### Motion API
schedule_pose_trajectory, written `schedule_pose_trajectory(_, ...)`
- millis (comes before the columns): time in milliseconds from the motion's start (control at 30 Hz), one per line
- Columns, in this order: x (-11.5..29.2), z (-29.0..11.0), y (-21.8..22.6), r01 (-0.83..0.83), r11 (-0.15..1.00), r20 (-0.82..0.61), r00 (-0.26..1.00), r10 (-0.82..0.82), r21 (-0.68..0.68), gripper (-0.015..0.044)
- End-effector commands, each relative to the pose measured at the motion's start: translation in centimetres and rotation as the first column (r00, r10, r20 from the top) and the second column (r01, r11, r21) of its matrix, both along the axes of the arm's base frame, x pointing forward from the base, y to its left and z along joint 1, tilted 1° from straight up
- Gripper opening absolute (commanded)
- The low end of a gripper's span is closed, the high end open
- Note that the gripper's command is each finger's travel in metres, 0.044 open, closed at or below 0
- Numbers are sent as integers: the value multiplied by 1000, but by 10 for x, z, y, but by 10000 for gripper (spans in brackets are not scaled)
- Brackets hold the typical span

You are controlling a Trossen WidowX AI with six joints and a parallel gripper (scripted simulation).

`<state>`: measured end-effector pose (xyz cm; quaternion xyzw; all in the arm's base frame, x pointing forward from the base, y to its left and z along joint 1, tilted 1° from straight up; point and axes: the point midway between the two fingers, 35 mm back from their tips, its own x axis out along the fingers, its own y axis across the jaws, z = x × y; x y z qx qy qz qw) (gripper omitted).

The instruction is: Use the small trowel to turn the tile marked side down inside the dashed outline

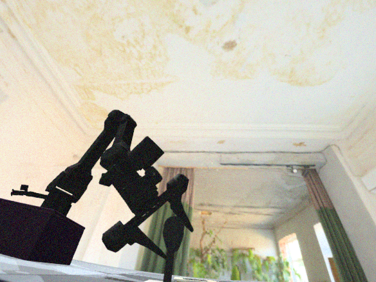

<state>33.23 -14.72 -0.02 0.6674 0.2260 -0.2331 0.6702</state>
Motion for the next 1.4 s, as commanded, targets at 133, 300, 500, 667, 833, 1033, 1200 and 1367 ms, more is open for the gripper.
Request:
schedule_pose_trajectory(133,10,-10,1,18,1000,-4,1000,-18,8,300)
schedule_pose_trajectory(300,12,-13,1,22,1000,-5,1000,-22,9,274)
schedule_pose_trajectory(500,12,-13,1,22,1000,-5,1000,-22,9,136)
schedule_pose_trajectory(667,12,-13,1,22,1000,-5,1000,-22,9,103)
schedule_pose_trajectory(833,12,-13,1,22,1000,-5,1000,-22,9,69)
schedule_pose_trajectory(1033,12,-13,1,22,1000,-5,1000,-22,9,29)
schedule_pose_trajectory(1200,12,-12,1,22,1000,-5,1000,-22,9,0)
schedule_pose_trajectory(1367,14,6,0,21,1000,-4,1000,-21,10,0)
